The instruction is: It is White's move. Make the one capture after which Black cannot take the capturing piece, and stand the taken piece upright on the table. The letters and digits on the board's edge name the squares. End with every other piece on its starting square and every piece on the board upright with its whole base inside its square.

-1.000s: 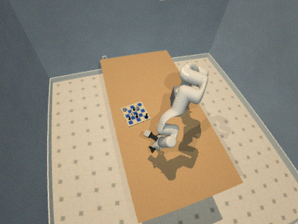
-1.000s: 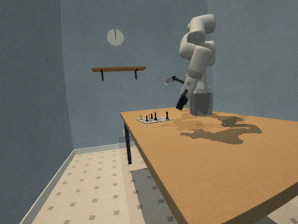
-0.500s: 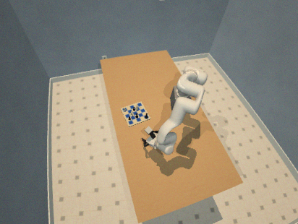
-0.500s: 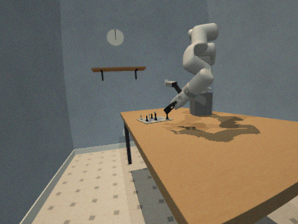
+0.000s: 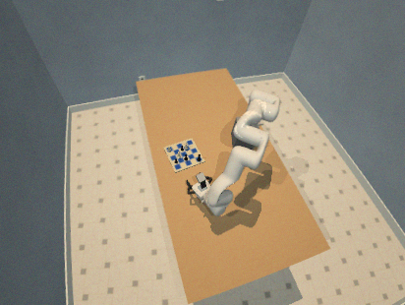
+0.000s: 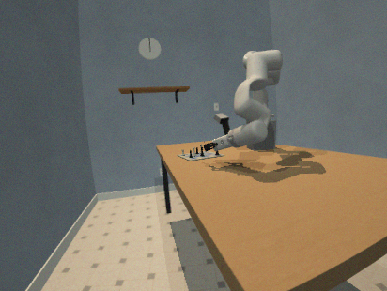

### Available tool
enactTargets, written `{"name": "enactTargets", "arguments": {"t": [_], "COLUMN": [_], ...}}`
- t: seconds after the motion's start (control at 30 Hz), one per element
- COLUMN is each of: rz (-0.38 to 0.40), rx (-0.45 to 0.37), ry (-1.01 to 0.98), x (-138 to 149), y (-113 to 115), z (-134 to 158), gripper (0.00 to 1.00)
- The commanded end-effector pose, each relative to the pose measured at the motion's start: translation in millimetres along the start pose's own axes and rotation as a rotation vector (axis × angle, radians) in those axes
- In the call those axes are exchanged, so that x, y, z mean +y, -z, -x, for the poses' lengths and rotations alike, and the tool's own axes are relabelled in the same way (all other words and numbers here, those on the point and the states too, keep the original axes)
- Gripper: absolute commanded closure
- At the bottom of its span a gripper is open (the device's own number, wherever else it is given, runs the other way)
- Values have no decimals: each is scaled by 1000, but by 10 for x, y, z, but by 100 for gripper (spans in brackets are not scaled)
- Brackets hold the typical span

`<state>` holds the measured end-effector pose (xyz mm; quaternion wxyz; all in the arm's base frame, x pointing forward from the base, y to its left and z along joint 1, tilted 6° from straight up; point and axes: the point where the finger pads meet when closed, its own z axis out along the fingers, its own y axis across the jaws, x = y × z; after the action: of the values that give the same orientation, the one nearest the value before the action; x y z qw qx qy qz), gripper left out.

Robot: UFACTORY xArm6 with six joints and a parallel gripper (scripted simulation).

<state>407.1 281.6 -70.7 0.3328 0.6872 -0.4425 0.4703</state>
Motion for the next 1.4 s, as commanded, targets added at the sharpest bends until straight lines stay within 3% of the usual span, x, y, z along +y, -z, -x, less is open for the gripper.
{"name": "enactTargets", "arguments": {"t": [0.0, 0.37, 1.37], "rz": [56, 92, 93], "rx": [100, 173, 175], "ry": [-52, -94, -95], "x": [-41, -35, -35], "y": [-170, -322, -326], "z": [1, 3, 3], "gripper": [0, 0, 0]}}
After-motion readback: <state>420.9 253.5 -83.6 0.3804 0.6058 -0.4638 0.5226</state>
